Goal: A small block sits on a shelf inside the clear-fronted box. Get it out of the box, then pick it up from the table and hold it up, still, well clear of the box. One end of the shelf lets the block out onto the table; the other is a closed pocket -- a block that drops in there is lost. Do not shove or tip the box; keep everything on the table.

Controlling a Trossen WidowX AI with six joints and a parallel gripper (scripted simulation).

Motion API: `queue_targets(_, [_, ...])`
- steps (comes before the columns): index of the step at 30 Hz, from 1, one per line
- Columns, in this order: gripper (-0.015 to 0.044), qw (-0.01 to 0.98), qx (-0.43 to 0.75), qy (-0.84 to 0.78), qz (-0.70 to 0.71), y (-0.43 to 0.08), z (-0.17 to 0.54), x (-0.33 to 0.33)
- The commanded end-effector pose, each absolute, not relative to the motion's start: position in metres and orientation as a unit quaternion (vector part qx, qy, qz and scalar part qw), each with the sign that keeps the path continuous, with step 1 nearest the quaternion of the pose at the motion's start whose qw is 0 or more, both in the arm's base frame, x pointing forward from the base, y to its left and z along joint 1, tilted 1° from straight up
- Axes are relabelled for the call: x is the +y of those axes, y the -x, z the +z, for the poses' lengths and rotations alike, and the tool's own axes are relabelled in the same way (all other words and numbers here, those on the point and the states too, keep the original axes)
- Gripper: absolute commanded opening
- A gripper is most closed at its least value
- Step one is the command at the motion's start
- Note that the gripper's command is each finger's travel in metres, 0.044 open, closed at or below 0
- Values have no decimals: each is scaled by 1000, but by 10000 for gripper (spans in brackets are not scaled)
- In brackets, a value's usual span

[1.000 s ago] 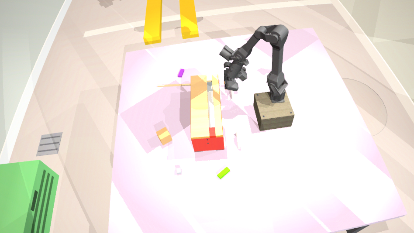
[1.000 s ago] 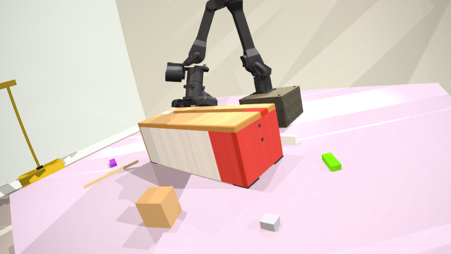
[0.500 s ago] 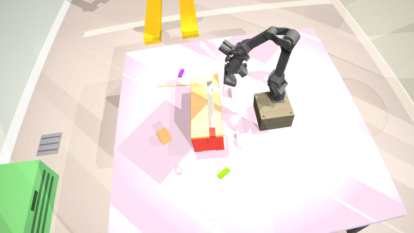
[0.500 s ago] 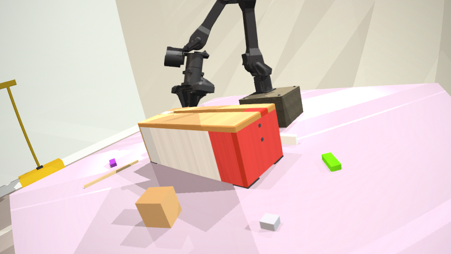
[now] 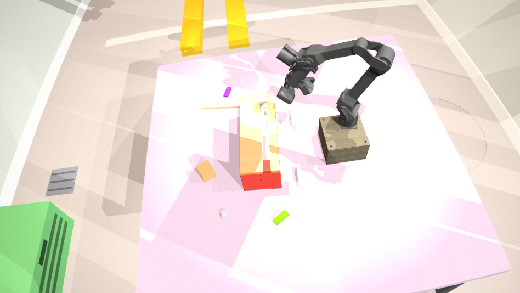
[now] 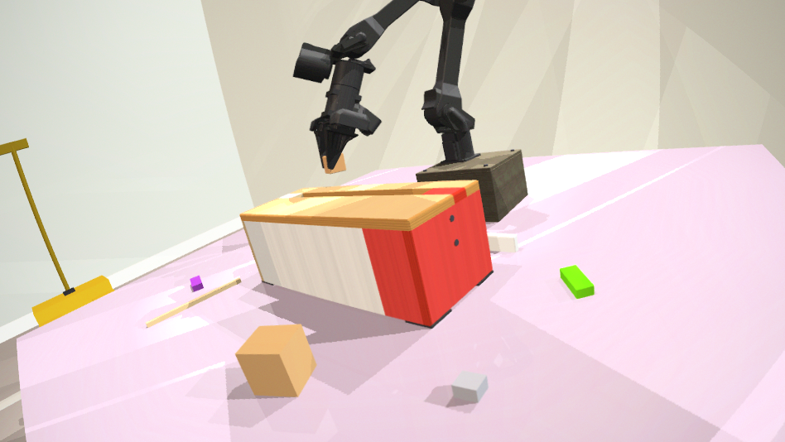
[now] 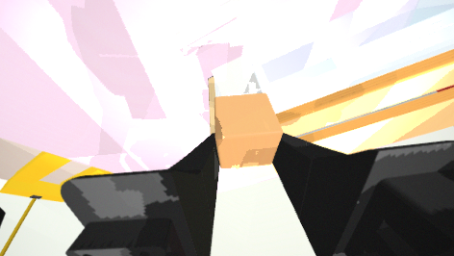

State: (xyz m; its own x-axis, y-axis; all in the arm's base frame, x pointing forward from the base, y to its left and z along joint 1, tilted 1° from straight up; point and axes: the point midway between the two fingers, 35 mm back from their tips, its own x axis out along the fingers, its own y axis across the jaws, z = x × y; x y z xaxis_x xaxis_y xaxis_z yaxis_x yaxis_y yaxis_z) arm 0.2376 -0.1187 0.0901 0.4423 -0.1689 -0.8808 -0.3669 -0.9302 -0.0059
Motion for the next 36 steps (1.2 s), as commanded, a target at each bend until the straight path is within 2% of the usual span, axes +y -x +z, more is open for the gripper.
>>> queue_targets(1, [0,117,185,845,487,-235,105,-114])
queue_targets(36, [0,121,189,845,485,-234,108,-113])
